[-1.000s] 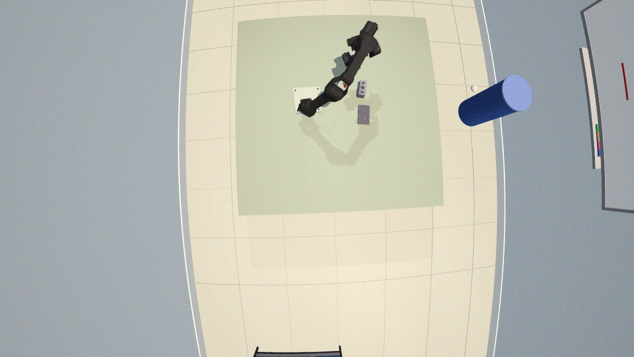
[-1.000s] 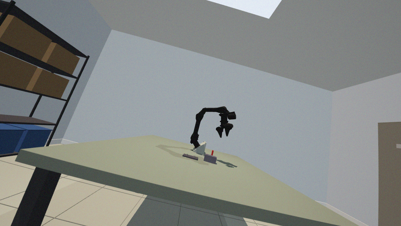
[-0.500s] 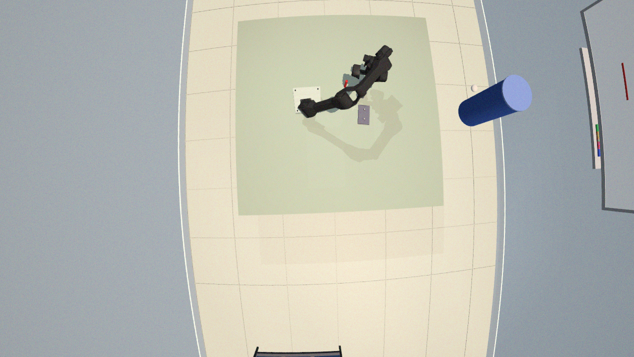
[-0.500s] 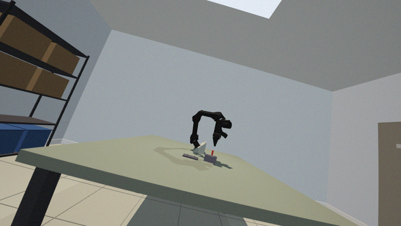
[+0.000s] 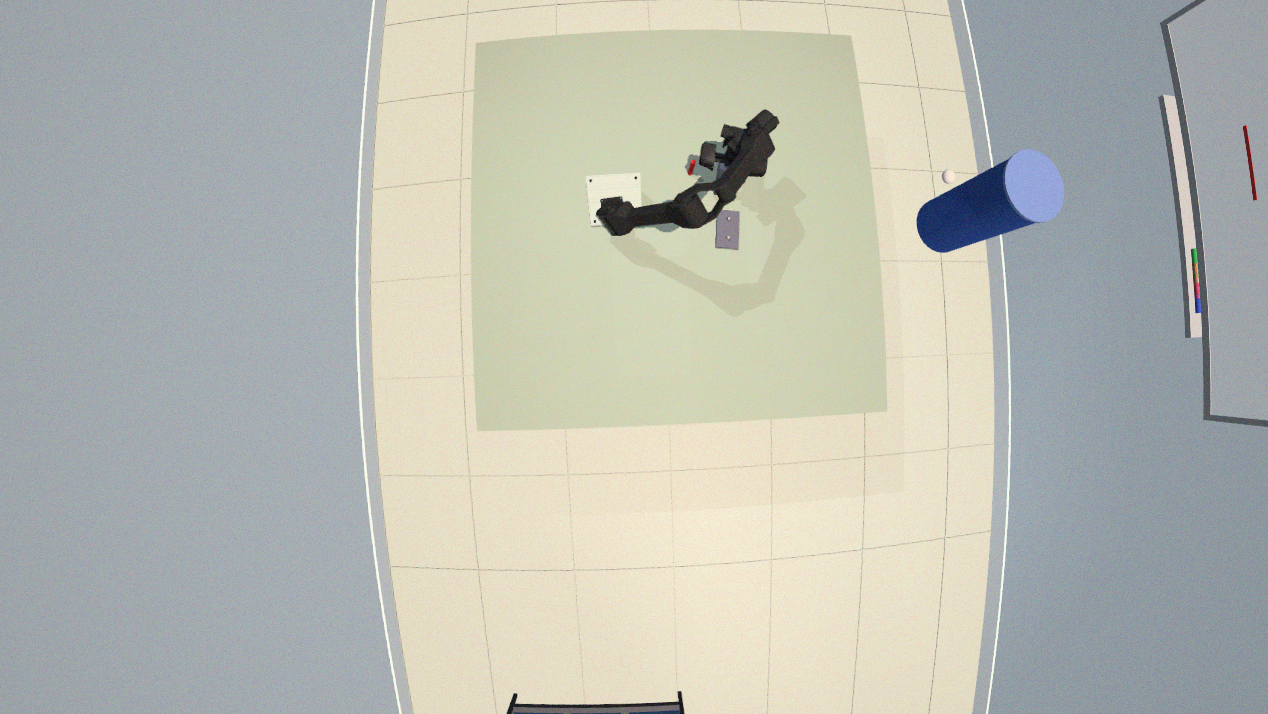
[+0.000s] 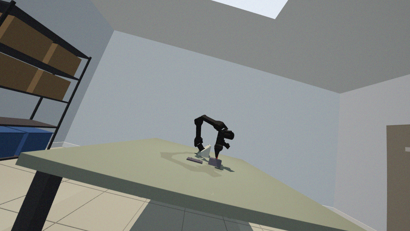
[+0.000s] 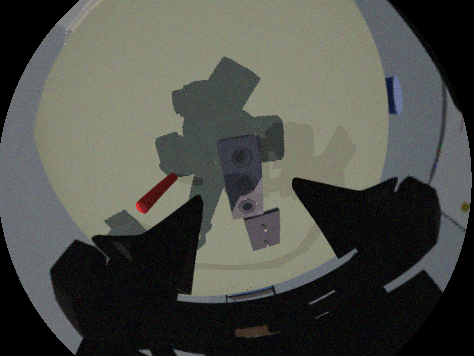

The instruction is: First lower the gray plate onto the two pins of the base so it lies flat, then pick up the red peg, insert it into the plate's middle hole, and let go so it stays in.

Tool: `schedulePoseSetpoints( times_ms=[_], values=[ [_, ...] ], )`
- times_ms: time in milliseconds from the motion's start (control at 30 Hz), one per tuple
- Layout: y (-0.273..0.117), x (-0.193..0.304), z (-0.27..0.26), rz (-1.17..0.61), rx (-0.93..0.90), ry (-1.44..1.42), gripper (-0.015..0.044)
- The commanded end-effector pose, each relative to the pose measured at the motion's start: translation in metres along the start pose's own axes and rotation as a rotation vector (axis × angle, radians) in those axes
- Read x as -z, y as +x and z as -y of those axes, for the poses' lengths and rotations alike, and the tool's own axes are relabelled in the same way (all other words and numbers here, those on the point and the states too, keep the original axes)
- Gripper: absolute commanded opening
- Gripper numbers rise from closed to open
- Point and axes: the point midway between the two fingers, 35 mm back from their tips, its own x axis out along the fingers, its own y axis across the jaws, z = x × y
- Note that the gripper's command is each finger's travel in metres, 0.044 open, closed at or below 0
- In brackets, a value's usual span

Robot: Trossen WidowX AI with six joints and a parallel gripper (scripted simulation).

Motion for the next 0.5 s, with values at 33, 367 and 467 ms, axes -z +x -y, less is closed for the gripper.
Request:
schedulePoseSetpoints(
  times_ms=[33,367,467],
  values=[
    [0.009,0.001,-0.001,-0.005,0.001,-0.007,0.0440],
    [0.025,0.001,0.000,-0.005,0.001,-0.007,0.0440],
    [0.030,0.001,0.000,-0.005,0.001,-0.007,0.0440]
  ],
)
